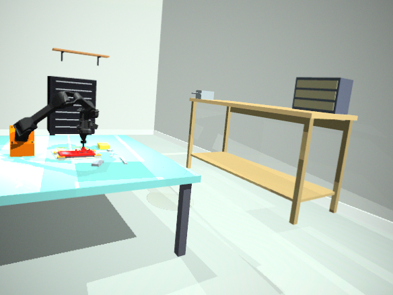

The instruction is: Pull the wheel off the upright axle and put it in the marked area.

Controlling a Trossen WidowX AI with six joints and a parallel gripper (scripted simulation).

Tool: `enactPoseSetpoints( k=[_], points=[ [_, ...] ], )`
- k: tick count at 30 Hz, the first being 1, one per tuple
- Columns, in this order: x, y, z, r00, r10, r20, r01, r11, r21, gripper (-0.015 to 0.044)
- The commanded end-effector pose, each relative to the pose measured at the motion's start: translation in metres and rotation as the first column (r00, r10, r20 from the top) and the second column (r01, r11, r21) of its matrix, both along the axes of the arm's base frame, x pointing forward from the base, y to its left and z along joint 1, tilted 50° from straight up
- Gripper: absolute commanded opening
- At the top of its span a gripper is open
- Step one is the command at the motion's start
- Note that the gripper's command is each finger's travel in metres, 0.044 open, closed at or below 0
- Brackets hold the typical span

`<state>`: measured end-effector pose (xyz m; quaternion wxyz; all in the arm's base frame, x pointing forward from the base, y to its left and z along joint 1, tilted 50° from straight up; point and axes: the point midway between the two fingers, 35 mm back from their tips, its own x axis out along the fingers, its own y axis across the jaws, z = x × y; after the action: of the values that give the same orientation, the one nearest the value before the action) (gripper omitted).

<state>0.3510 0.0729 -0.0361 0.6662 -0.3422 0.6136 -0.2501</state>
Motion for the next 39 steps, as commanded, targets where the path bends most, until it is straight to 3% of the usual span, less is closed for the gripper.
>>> enactPoseSetpoints(
  k=[1, 21, 32, 39],
  points=[
    [0.0, 0.003, 0.001, 1.0, -0.002, 0.004, 0.002, 1.0, 0.005, 0.0],
    [-0.002, 0.008, 0.006, 1.0, 0.0, 0.004, 0.0, 1.0, 0.004, 0.0],
    [-0.007, 0.033, 0.03, 1.0, 0.001, 0.003, -0.001, 1.0, 0.005, 0.0],
    [-0.02, 0.045, 0.007, 1.0, 0.006, -0.002, -0.006, 1.0, 0.005, 0.0]
  ],
)
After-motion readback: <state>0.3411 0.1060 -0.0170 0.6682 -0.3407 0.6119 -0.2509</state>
